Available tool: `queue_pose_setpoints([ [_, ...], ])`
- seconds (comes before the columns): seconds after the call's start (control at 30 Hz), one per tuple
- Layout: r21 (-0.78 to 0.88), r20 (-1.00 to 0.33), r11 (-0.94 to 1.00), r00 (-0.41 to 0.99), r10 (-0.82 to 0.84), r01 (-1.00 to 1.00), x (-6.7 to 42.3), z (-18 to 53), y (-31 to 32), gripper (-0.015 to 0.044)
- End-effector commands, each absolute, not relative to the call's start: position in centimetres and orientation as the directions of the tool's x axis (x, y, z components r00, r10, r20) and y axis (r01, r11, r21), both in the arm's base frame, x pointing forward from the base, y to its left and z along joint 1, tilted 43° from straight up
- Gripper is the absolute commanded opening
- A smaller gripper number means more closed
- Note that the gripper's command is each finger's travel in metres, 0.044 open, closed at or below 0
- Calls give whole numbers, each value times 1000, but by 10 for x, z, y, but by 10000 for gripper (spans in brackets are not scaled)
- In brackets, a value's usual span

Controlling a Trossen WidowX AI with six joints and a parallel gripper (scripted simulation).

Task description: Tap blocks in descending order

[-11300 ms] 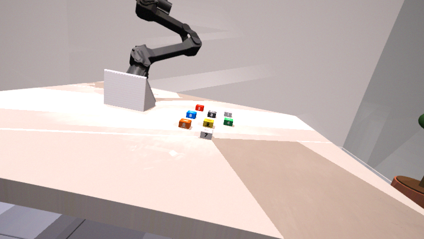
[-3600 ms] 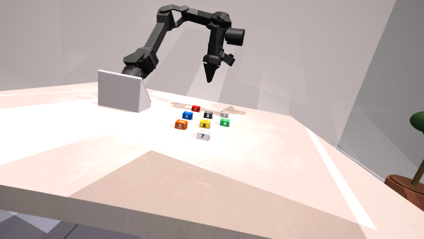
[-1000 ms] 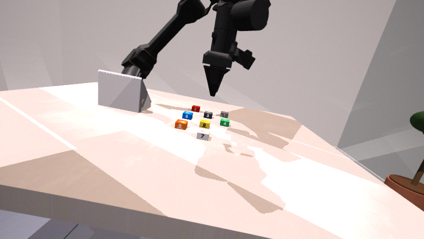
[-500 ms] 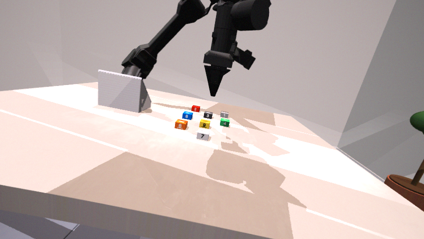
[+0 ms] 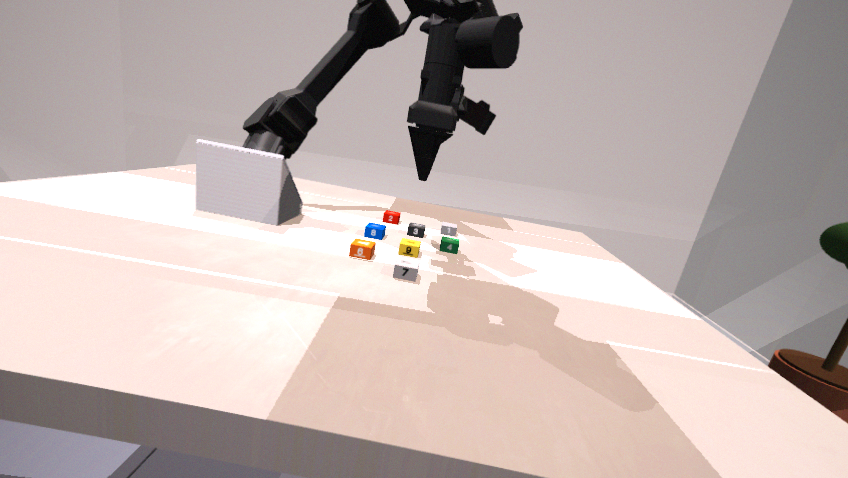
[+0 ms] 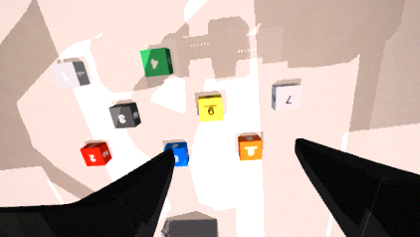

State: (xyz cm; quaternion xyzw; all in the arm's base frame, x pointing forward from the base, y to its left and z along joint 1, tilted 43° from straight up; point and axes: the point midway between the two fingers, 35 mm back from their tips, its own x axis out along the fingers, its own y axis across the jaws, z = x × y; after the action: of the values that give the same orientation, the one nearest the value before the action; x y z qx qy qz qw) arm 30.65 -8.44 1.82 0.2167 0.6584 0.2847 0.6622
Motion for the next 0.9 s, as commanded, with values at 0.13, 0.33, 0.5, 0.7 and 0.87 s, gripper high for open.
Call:
queue_pose_setpoints([
  [0.13, 668, -744, 741, -29, 668, -76, 300, 15, -67, 347],
  [0.33, 671, -741, 738, -28, 671, -77, 297, -36, -19, 190],
  [0.5, 671, -741, 738, -28, 671, -77, 297, -36, -19, 59],
  [0.7, 671, -741, 738, -28, 671, -77, 297, -36, -19, 20],
  [0.87, 671, -741, 738, -28, 671, -77, 297, -36, -19, 20],
])
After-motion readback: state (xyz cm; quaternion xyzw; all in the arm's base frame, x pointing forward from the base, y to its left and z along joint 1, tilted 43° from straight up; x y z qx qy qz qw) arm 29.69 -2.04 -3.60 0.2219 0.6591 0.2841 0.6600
